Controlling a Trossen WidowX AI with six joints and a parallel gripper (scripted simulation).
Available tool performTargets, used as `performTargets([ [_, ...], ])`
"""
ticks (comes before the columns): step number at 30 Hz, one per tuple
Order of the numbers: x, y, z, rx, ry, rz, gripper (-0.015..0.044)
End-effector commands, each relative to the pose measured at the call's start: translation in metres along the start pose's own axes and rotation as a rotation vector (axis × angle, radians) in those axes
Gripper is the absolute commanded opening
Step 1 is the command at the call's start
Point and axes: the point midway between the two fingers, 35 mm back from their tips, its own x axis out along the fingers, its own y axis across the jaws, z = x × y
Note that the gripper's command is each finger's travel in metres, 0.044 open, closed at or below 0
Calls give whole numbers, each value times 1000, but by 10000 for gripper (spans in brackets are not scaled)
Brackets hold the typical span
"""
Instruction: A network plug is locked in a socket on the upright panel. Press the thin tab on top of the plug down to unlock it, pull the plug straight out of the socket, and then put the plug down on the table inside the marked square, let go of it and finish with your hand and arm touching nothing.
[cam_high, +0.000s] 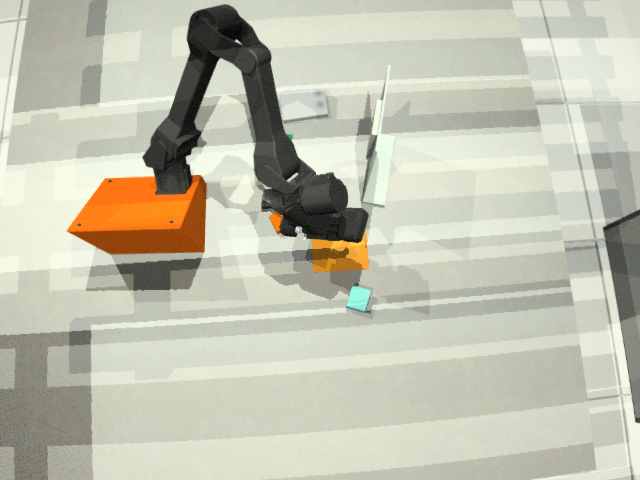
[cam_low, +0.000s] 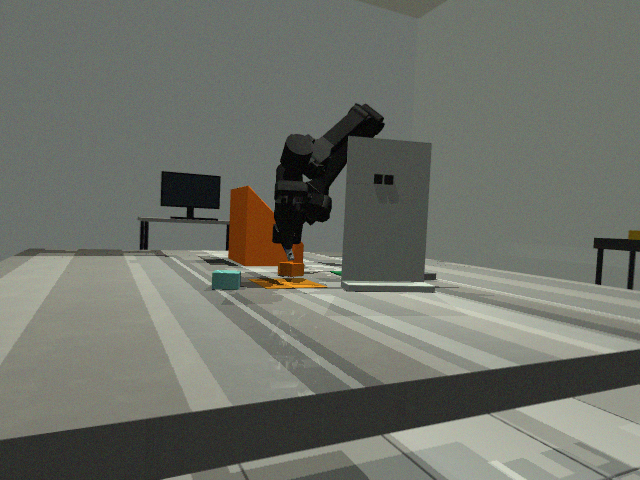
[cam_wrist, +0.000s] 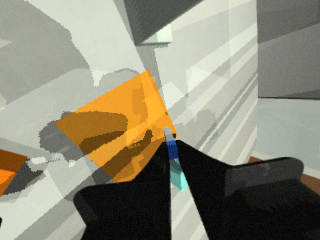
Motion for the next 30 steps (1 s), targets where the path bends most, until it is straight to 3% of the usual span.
performTargets([
  [1,6,5,-1,4,3,3,0],
  [30,36,28,1,6,2,3,0],
])
